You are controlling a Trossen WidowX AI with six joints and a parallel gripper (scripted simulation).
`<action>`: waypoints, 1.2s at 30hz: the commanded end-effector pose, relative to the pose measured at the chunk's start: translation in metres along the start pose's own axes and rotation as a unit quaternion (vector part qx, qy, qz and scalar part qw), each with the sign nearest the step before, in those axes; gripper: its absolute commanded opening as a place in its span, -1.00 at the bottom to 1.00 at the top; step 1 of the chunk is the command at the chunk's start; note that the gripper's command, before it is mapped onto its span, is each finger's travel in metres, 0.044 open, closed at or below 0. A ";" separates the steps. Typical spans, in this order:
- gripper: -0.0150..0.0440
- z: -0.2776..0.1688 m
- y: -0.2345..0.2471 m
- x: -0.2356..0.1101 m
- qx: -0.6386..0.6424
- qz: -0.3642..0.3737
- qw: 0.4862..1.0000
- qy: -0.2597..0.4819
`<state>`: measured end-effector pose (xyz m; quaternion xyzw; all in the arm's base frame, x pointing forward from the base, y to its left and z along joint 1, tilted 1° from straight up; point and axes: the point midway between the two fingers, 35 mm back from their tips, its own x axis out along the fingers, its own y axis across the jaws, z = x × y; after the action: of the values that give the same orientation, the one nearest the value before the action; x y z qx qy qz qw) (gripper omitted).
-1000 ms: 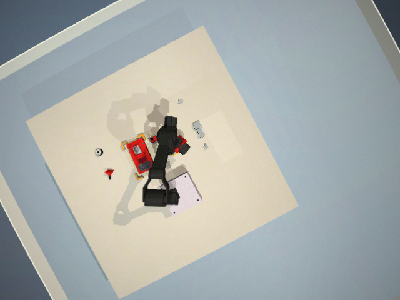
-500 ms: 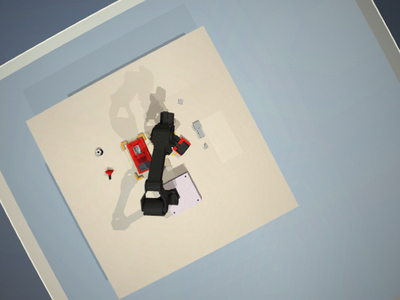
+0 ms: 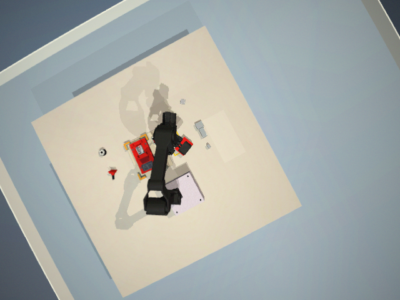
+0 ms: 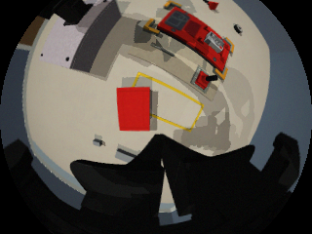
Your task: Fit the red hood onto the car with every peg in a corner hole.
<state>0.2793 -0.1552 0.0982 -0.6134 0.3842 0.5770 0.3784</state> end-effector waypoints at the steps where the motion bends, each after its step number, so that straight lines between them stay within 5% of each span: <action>1: -0.49 -0.001 0.000 0.000 0.000 -0.001 1.000 0.001; 4: -0.31 0.000 0.000 0.001 0.030 -0.001 1.000 0.001; 10: 0.22 0.001 0.007 0.009 0.295 0.000 0.956 0.000; 19: 1.00 0.003 0.018 0.022 0.656 0.002 0.755 -0.001; 26: 1.00 0.006 0.027 0.031 0.859 0.003 0.513 0.000; 36: 1.00 0.009 0.035 0.040 0.970 0.005 0.242 0.001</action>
<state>0.2584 -0.1625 0.0698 -0.0699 0.6952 0.0465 0.7139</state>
